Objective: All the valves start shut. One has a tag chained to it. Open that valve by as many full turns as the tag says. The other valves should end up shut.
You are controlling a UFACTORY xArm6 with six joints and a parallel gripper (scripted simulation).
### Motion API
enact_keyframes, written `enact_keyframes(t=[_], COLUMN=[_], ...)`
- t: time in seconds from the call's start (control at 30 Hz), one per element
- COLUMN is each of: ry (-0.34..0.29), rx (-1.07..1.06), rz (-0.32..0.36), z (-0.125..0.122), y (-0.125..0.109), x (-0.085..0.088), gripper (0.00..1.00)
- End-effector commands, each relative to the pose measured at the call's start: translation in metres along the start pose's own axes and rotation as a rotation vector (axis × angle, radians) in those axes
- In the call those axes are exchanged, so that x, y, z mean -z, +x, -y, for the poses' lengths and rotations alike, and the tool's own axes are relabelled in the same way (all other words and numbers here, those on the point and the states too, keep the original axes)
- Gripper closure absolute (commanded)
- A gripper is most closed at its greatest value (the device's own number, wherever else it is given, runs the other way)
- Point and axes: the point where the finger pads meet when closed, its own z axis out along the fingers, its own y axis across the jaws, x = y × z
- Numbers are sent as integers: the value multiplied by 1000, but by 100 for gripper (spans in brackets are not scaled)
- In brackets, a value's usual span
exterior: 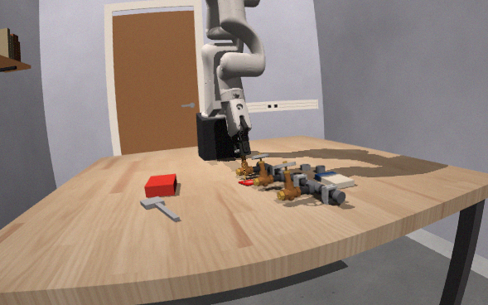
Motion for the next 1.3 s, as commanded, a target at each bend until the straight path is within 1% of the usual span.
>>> enact_keyframes(t=[0.0,0.3,0.47,0.63,0.7,1.0,1.2,1.27], ry=[2,2,2,2,2,2,0,0], rx=[6,76,195,378,378,850,1157,1157], rz=[0,0,0,0,0,0,12,12], z=[1,1,1,1,1,1,1,1], y=[0,0,0,0,0,0,0,0], x=[0,0,0,0,0,0,0,0], gripper=[100,100,100,100,100,100,100,100])
